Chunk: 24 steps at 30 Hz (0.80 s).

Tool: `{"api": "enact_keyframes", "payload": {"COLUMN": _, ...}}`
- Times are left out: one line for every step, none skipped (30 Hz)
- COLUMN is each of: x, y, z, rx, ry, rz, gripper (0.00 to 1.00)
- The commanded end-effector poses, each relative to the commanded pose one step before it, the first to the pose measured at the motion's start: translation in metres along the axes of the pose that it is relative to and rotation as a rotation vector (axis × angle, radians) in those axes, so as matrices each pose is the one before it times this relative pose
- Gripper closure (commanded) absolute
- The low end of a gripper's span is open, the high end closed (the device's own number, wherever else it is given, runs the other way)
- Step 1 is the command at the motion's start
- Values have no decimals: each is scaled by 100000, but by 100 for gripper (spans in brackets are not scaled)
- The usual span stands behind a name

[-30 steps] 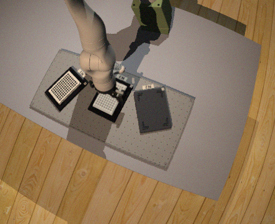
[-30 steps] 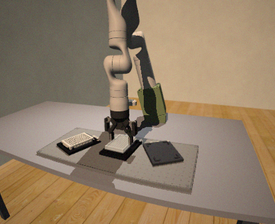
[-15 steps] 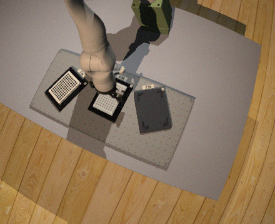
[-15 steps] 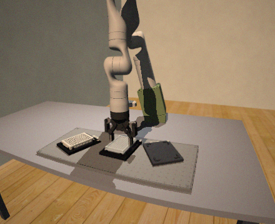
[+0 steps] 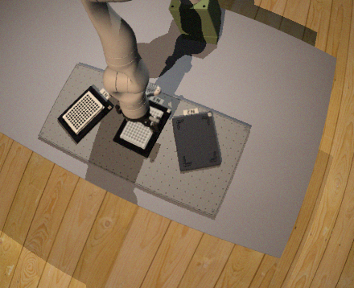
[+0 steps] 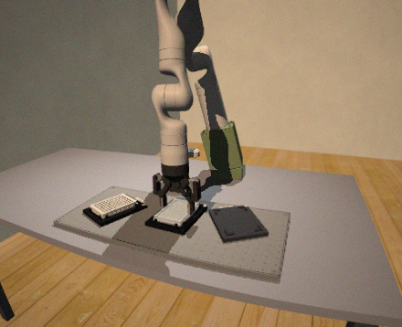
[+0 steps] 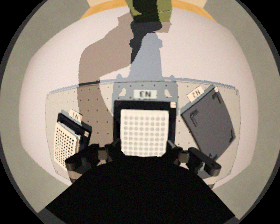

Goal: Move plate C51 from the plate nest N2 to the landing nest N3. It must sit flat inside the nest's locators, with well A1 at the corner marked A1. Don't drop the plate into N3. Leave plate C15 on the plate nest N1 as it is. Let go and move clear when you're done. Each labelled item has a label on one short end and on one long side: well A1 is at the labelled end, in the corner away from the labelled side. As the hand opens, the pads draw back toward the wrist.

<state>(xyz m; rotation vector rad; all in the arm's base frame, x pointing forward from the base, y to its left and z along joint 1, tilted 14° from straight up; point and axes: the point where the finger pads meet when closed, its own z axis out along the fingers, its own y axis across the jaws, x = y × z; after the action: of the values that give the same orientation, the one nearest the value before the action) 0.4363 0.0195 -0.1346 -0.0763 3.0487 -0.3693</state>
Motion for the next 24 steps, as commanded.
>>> {"api": "enact_keyframes", "payload": {"x": -13, "y": -5, "z": 24, "rx": 6, "ry": -16, "rz": 10, "gripper": 100}}
{"api": "enact_keyframes", "payload": {"x": 0, "y": 0, "z": 0, "rx": 0, "ry": 0, "rz": 0, "gripper": 100}}
{"api": "enact_keyframes", "payload": {"x": 0, "y": 0, "z": 0, "rx": 0, "ry": 0, "rz": 0, "gripper": 100}}
{"api": "enact_keyframes", "payload": {"x": 0, "y": 0, "z": 1, "rx": 0, "ry": 0, "rz": 0, "gripper": 100}}
{"api": "enact_keyframes", "payload": {"x": 0, "y": 0, "z": 0, "rx": 0, "ry": 0, "rz": 0, "gripper": 100}}
{"api": "enact_keyframes", "payload": {"x": 0, "y": 0, "z": 0, "rx": 0, "ry": 0, "rz": 0, "gripper": 100}}
{"api": "enact_keyframes", "payload": {"x": 0, "y": 0, "z": 0, "rx": 0, "ry": 0, "rz": 0, "gripper": 100}}
{"api": "enact_keyframes", "payload": {"x": 0, "y": 0, "z": 0, "rx": 0, "ry": 0, "rz": 0, "gripper": 100}}
{"api": "enact_keyframes", "payload": {"x": 0, "y": 0, "z": 0, "rx": 0, "ry": 0, "rz": 0, "gripper": 100}}
{"api": "enact_keyframes", "payload": {"x": 0, "y": 0, "z": 0, "rx": 0, "ry": 0, "rz": 0, "gripper": 100}}
{"api": "enact_keyframes", "payload": {"x": 0, "y": 0, "z": 0, "rx": 0, "ry": 0, "rz": 0, "gripper": 100}}
{"api": "enact_keyframes", "payload": {"x": 1, "y": -1, "z": -54, "rx": 0, "ry": 0, "rz": 0, "gripper": 0}}
{"api": "enact_keyframes", "payload": {"x": 1, "y": -1, "z": 0, "rx": 0, "ry": 0, "rz": 0, "gripper": 0}}
{"api": "enact_keyframes", "payload": {"x": 0, "y": 0, "z": 0, "rx": 0, "ry": 0, "rz": 0, "gripper": 0}}
{"api": "enact_keyframes", "payload": {"x": 0, "y": 0, "z": 0, "rx": 0, "ry": 0, "rz": 0, "gripper": 0}}
{"api": "enact_keyframes", "payload": {"x": -5, "y": 3, "z": 0, "rx": -3, "ry": -8, "rz": -2, "gripper": 0}}
{"api": "enact_keyframes", "payload": {"x": 2, "y": -2, "z": 0, "rx": 3, "ry": 5, "rz": 1, "gripper": 0}}
{"api": "enact_keyframes", "payload": {"x": 0, "y": 0, "z": 0, "rx": 0, "ry": 0, "rz": 0, "gripper": 0}}
{"api": "enact_keyframes", "payload": {"x": 0, "y": 0, "z": 0, "rx": 0, "ry": 0, "rz": 0, "gripper": 0}}
{"api": "enact_keyframes", "payload": {"x": 0, "y": 0, "z": 0, "rx": 0, "ry": 0, "rz": 0, "gripper": 0}}
{"api": "enact_keyframes", "payload": {"x": 0, "y": 0, "z": 0, "rx": 0, "ry": -1, "rz": 0, "gripper": 0}}
{"api": "enact_keyframes", "payload": {"x": 0, "y": 0, "z": 0, "rx": 0, "ry": 0, "rz": 0, "gripper": 0}}
{"api": "enact_keyframes", "payload": {"x": 0, "y": 0, "z": 0, "rx": 0, "ry": 0, "rz": 0, "gripper": 0}}
{"api": "enact_keyframes", "payload": {"x": 0, "y": 0, "z": 0, "rx": 0, "ry": 0, "rz": 0, "gripper": 0}}
